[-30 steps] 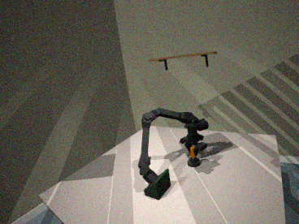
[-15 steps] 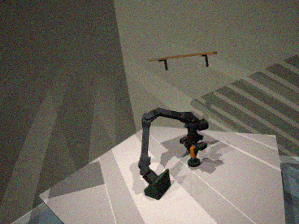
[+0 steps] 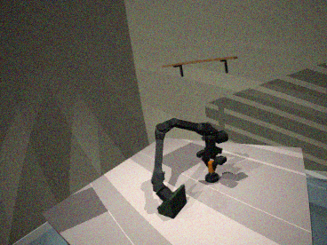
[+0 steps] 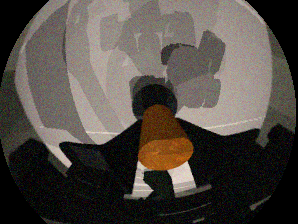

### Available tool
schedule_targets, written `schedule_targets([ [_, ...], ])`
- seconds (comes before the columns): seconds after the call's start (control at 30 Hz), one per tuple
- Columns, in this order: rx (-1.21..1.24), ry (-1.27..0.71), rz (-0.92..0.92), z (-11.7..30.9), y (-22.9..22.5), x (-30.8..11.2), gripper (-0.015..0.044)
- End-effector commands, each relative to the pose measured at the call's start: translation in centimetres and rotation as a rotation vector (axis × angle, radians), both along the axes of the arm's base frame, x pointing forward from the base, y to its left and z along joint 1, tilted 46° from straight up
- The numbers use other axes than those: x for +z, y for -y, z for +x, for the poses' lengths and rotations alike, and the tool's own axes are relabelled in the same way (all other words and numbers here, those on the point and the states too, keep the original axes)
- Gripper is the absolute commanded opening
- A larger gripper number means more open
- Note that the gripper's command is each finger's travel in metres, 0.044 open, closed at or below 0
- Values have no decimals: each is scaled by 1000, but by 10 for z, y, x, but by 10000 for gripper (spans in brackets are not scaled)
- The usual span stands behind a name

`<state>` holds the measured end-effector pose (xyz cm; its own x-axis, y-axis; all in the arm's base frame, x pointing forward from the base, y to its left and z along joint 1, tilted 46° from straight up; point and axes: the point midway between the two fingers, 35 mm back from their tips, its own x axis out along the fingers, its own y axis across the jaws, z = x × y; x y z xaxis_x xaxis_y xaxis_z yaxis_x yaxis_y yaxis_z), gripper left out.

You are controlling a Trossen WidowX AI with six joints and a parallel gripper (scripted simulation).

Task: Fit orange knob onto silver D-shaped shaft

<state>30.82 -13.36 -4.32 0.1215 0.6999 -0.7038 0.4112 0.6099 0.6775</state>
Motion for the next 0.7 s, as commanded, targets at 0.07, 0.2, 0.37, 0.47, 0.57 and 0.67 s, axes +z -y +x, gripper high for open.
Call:
schedule_targets([
  [0.07, -2, 0, -3, 0, -1, 0, 0],
  [0.2, 9, 11, -5, 0, -1, 0, 0],
  [0.37, 25, 27, -7, 0, -2, -1, 0],
  [0.47, 16, 19, -6, 1, -2, -2, 0],
  [0.57, 16, 19, -6, 2, -4, -4, 0],
  [0.67, 16, 19, -6, 2, -6, -6, 0],
])
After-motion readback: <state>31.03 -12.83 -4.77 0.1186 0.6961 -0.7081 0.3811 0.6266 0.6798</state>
